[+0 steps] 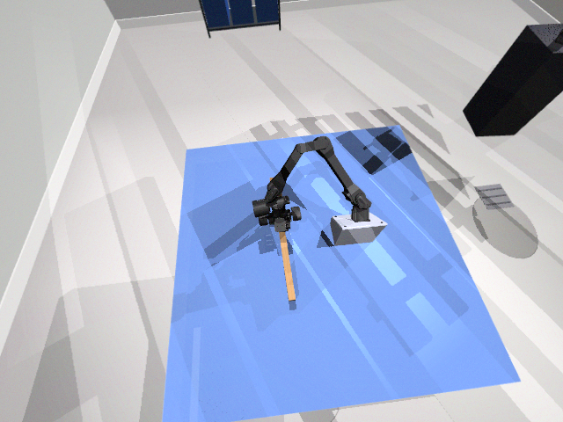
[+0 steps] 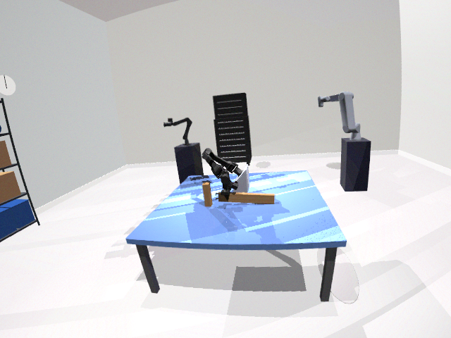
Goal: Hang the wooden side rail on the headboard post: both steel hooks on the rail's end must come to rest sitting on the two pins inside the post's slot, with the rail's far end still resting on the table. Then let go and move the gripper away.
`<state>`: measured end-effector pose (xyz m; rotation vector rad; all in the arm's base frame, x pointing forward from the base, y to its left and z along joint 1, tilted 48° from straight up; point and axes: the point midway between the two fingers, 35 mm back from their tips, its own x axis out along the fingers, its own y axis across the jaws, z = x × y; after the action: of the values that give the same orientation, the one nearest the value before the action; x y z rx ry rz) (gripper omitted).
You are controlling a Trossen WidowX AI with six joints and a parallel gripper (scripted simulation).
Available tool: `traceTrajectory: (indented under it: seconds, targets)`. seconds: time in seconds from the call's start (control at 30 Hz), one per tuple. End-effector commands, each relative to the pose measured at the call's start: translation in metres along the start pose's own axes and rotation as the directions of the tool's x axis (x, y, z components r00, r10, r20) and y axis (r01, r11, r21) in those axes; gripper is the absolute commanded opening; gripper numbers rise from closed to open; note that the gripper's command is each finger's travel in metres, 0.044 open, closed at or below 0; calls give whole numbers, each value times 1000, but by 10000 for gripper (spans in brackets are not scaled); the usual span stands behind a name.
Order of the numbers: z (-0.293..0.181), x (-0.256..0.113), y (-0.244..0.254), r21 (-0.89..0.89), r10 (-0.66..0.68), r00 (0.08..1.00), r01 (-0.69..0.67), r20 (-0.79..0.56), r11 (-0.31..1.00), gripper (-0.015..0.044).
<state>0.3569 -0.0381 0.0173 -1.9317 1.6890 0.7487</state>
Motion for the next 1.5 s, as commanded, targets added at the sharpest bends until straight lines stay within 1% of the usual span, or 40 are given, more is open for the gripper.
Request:
traceTrajectory:
  seconds: [0.0,1.47]
  targets:
    - [0,-3,-1,-7,-9,1000,9,-1,1000,0]
    - [-5,-3,-2,-7,-9,1000,9,-1,1000,0]
